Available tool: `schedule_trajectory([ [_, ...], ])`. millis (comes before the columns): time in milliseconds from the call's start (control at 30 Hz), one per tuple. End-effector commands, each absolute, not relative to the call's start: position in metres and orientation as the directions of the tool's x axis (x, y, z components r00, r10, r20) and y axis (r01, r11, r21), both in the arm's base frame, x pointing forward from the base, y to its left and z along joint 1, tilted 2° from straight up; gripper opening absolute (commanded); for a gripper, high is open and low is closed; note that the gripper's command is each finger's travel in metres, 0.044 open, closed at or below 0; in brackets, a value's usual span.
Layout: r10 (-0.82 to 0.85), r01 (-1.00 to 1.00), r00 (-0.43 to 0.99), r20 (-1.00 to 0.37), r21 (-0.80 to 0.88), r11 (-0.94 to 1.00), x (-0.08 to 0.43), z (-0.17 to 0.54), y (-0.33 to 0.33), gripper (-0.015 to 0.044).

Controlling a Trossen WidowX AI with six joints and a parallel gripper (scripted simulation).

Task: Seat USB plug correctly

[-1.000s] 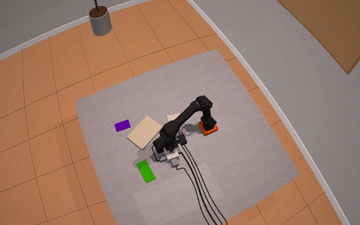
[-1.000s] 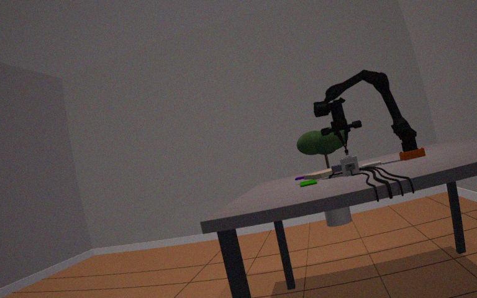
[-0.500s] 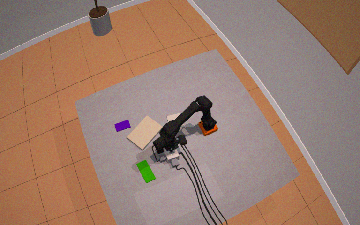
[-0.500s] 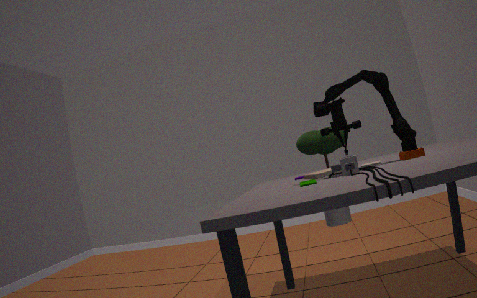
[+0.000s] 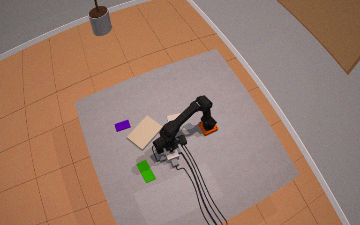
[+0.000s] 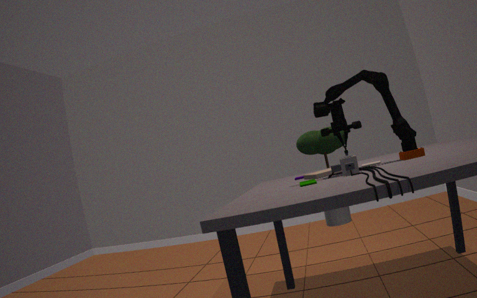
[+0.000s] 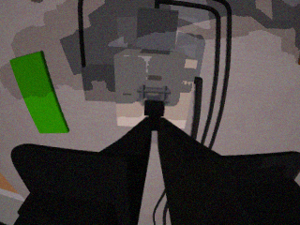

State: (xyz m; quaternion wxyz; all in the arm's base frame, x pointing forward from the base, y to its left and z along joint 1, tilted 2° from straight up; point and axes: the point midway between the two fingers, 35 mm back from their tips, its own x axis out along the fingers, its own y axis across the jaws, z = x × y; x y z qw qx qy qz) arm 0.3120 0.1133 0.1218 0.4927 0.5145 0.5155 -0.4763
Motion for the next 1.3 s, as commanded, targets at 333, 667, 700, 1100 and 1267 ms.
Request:
schedule_trajectory([
  [333, 0.065, 1.0, 0.015, -0.998, 0.016, 0.021, 0.3118, 0.1199, 0.1137, 0.0],
  [667, 0.065, 1.0, 0.015, -0.998, 0.016, 0.021, 0.3118, 0.1187, 0.1137, 0.0],
  [700, 0.065, 1.0, 0.015, -0.998, 0.016, 0.021, 0.3118, 0.1186, 0.1137, 0.0],
  [1100, 0.065, 1.0, 0.015, -0.998, 0.016, 0.021, 0.3118, 0.1171, 0.1137, 0.0],
  [1267, 0.065, 1.0, 0.015, -0.998, 0.016, 0.021, 0.3118, 0.1165, 0.1137, 0.0],
])
